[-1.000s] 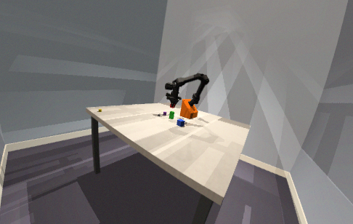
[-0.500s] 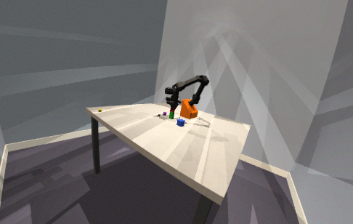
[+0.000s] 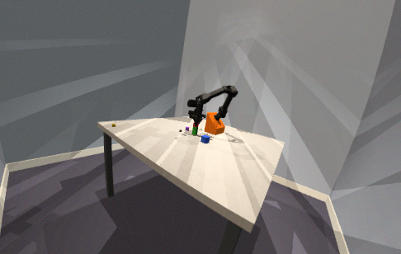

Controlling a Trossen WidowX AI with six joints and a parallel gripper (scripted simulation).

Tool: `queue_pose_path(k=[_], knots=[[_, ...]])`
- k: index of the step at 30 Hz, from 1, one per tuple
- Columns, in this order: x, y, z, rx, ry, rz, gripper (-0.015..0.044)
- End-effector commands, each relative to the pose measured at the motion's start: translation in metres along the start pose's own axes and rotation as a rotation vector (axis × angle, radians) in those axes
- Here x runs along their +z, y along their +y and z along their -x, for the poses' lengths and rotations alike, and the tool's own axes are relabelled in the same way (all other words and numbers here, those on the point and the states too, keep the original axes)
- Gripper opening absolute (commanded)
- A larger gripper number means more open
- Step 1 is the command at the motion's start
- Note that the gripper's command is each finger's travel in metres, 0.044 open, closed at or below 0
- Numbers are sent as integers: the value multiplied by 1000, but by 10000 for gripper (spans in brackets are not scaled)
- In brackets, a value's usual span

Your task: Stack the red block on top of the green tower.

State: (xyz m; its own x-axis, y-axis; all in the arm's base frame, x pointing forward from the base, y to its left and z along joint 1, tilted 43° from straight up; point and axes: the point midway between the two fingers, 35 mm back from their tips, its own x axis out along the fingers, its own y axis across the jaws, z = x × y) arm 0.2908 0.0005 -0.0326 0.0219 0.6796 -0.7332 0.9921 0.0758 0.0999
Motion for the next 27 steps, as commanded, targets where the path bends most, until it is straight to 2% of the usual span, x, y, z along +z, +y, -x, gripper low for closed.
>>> queue_pose_path(k=[1,14,27], knots=[[0,0,-1,2,4,-5,0],[0,0,2,2,3,-5,0],[0,0,-1,0,0,-1,341]])
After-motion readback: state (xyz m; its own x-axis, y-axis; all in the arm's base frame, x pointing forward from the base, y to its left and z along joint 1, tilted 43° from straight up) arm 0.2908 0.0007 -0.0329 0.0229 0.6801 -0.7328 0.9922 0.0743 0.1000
